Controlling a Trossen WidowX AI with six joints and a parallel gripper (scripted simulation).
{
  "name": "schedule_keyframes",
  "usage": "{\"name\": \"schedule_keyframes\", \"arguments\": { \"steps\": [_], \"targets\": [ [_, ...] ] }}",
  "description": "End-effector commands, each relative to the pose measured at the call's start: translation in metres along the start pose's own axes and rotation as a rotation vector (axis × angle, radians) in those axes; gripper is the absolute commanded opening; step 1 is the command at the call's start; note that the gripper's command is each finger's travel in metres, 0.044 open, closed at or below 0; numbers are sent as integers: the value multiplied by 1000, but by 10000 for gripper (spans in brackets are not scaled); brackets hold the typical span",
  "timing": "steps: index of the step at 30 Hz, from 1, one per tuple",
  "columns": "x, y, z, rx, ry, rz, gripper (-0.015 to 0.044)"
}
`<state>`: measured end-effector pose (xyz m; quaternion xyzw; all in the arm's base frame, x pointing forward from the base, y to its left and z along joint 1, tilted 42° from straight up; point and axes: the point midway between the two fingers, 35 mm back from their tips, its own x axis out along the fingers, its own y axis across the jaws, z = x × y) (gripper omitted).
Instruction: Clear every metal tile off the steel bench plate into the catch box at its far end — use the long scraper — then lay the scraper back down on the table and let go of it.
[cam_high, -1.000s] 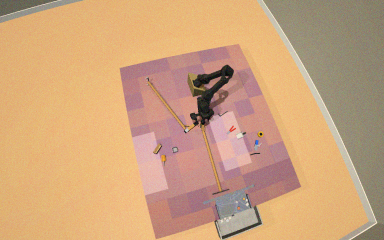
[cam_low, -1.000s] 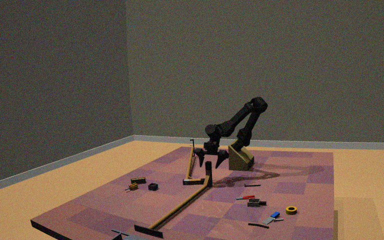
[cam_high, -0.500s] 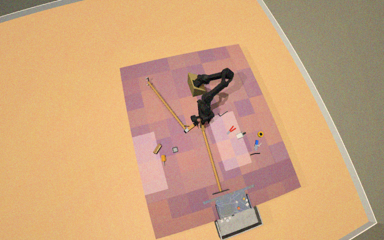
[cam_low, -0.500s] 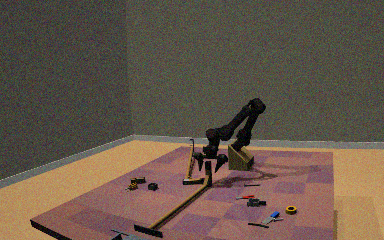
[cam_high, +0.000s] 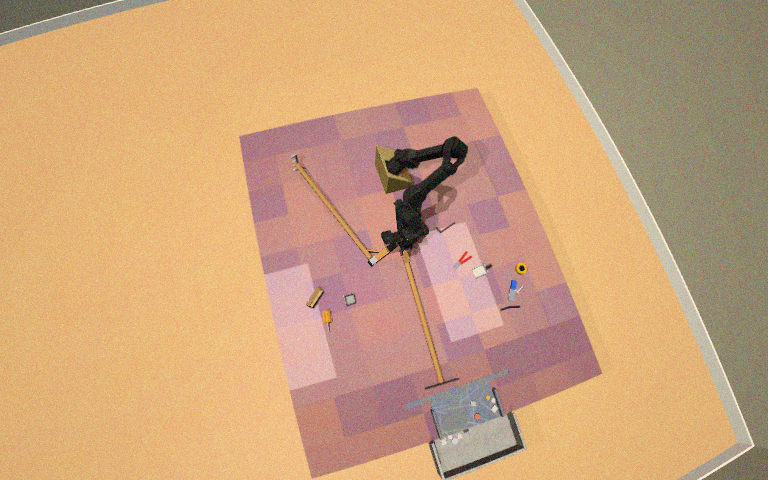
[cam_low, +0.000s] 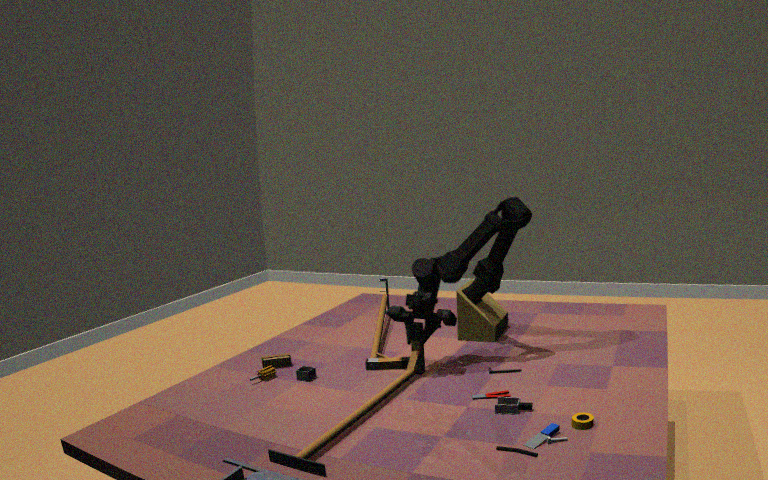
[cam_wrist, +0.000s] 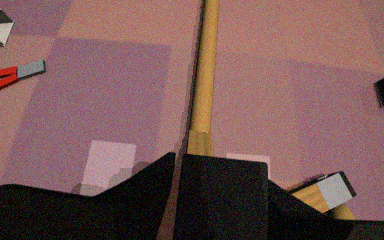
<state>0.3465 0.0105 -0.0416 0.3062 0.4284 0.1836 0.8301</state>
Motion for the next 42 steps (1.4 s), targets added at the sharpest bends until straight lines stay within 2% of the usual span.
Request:
{"name": "schedule_keyframes", "arguments": {
  "steps": [1, 5, 7, 8, 42],
  "targets": [
    [0, 0, 0, -3, -1, 1, 85],
    [0, 0, 0, -3, -1, 1, 59],
    [0, 0, 0, -3, -1, 1, 6],
    [-1, 0, 0, -2, 0, 1, 0],
    [-4, 36, 1, -8, 5, 4, 0]
  ]
}}
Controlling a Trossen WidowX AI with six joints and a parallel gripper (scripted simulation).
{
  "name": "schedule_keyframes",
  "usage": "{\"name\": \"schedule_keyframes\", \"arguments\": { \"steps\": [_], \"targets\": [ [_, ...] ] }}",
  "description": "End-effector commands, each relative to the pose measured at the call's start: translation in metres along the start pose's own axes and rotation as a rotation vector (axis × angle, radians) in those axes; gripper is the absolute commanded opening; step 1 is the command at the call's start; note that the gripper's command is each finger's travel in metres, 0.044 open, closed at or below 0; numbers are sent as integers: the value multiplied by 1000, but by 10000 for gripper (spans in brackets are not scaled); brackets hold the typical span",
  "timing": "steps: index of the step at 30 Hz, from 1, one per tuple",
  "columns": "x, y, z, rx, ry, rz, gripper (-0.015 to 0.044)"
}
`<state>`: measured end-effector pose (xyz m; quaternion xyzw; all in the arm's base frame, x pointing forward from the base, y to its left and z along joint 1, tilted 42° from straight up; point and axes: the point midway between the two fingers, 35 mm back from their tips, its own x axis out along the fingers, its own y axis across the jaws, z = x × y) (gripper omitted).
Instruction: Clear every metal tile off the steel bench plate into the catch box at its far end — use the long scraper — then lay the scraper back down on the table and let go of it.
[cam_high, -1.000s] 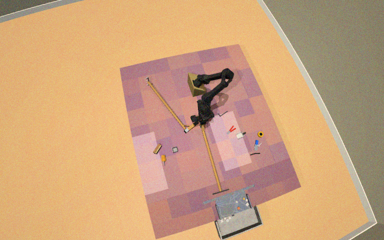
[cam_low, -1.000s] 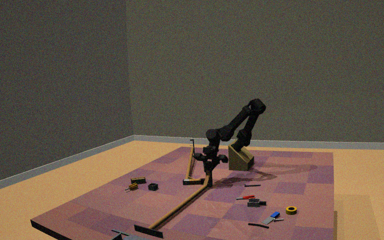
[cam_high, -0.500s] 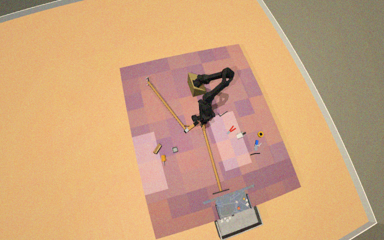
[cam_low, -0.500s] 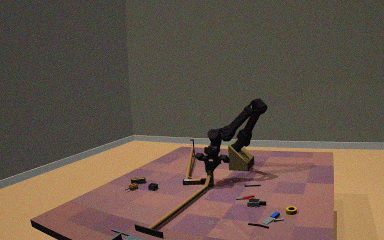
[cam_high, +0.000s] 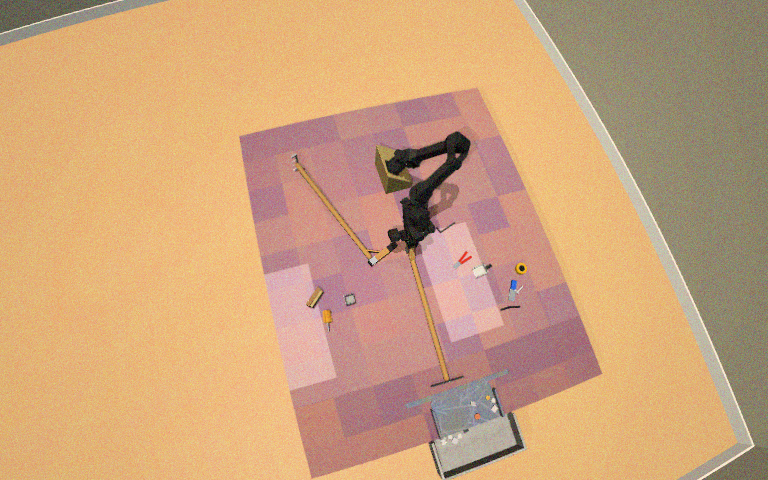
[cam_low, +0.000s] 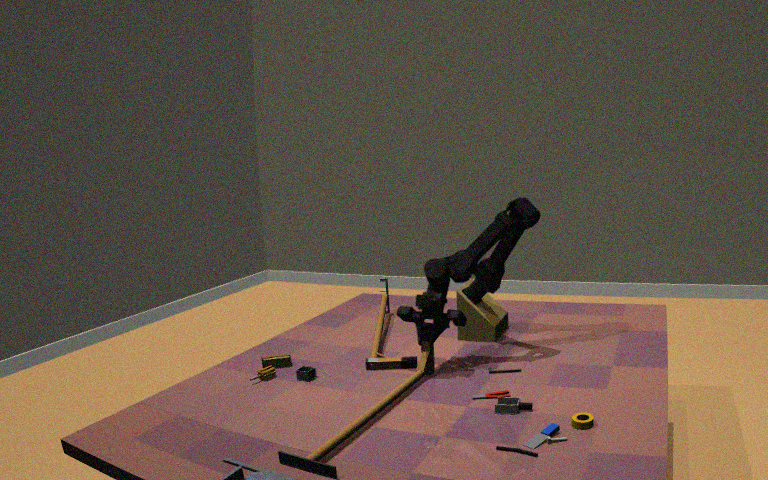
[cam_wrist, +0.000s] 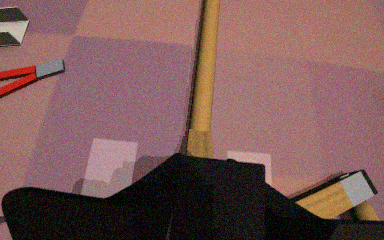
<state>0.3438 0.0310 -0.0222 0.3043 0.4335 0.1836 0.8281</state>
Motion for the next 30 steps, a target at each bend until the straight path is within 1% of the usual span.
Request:
{"name": "schedule_keyframes", "arguments": {
  "steps": [1, 30],
  "targets": [
    [-2, 9, 1, -8, -6, 8, 0],
    [-6, 47, -4, -14, -7, 17, 0]
  ]
}}
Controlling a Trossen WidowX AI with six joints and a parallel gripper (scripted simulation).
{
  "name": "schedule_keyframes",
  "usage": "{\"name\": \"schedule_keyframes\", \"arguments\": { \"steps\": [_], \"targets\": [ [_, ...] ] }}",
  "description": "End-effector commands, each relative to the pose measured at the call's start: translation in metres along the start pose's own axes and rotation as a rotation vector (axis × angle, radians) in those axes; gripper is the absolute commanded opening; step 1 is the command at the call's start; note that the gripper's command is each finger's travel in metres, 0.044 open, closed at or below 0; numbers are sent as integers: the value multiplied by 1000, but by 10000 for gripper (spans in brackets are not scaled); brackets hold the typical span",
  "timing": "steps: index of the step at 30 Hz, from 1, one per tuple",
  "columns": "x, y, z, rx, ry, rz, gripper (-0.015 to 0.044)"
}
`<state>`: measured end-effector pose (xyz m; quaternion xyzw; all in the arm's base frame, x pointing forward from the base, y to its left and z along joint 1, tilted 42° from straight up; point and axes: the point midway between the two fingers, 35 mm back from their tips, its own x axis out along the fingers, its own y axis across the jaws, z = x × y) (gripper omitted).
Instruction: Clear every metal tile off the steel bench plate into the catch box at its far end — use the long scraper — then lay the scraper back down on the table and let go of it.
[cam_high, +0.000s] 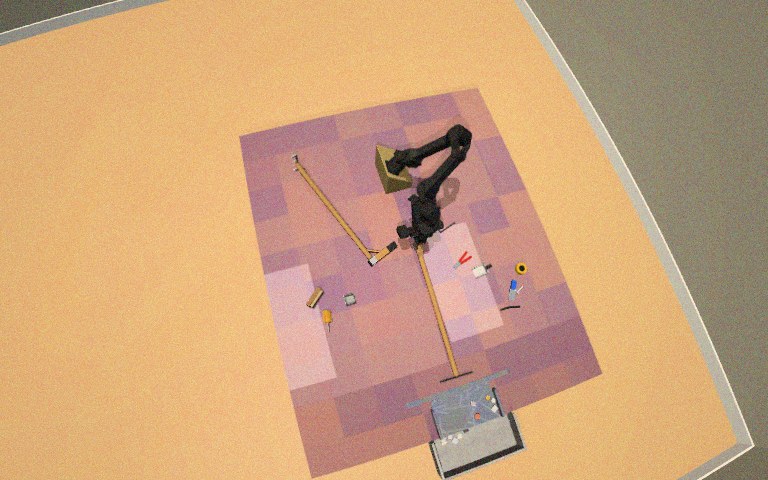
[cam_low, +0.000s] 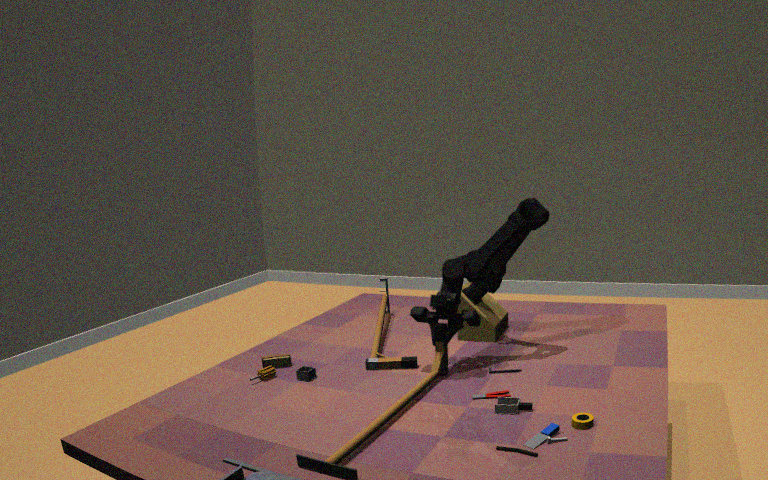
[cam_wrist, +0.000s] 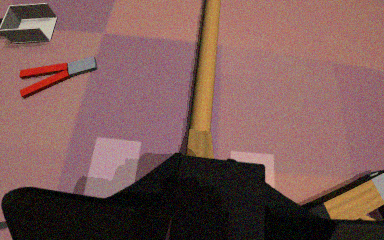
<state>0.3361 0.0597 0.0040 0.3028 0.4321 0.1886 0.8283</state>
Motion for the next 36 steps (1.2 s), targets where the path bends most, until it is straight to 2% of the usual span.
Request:
{"name": "schedule_keyframes", "arguments": {
  "steps": [1, 18, 36],
  "targets": [
    [-3, 9, 1, -6, -8, 10, 0],
    [-4, 25, -1, -9, -8, 17, 0],
    [11, 30, 22, -13, -9, 20, 0]
  ]
}}
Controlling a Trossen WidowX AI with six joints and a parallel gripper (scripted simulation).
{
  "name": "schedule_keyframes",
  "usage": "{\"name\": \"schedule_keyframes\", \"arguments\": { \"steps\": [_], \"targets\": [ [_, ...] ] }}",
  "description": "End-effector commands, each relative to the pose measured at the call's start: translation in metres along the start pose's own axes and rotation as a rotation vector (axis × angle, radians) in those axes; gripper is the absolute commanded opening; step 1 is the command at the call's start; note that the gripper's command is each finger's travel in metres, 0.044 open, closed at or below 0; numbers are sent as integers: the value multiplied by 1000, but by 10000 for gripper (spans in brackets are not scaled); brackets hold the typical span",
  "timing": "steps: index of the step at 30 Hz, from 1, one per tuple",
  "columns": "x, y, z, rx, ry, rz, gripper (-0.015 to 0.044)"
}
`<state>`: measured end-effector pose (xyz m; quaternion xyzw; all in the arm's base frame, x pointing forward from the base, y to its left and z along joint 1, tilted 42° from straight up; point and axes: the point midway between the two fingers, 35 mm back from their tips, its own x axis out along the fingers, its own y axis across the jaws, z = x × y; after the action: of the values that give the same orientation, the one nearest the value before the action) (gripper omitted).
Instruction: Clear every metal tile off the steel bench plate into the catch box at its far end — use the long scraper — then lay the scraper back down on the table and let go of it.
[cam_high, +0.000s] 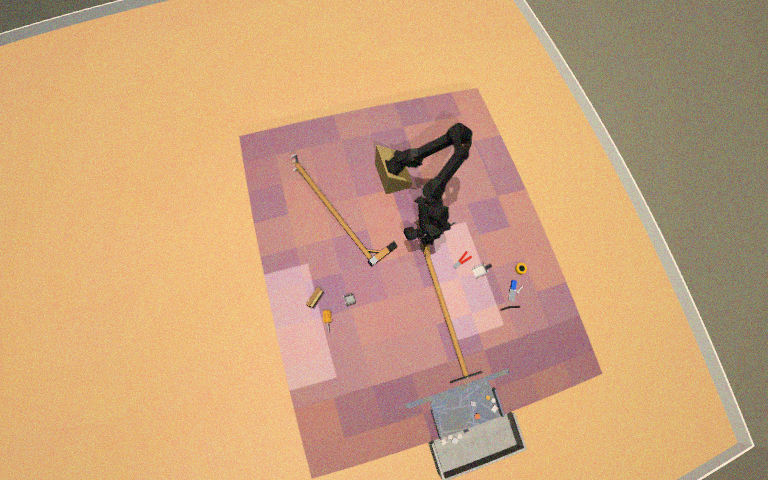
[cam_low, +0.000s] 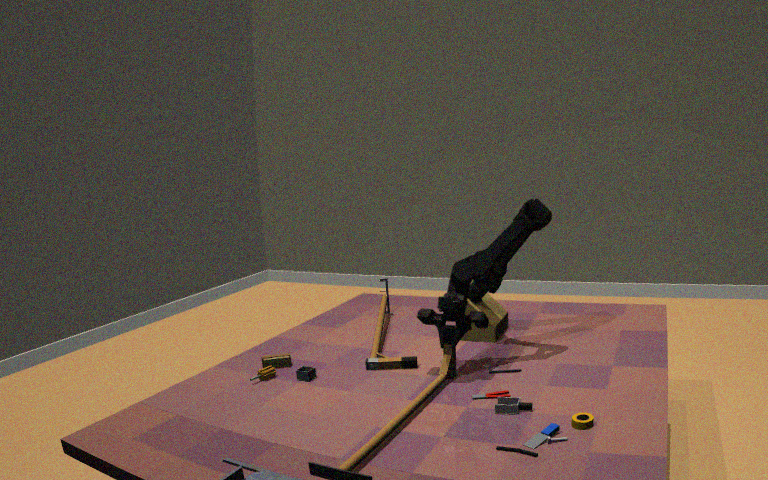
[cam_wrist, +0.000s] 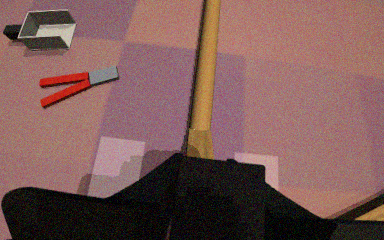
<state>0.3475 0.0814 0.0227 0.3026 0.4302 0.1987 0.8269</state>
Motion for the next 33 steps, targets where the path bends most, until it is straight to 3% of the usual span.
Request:
{"name": "schedule_keyframes", "arguments": {
  "steps": [1, 33],
  "targets": [
    [5, 2, 13, -4, -14, 2, 0],
    [33, 1, 50, -8, -16, 8, 0]
  ]
}}
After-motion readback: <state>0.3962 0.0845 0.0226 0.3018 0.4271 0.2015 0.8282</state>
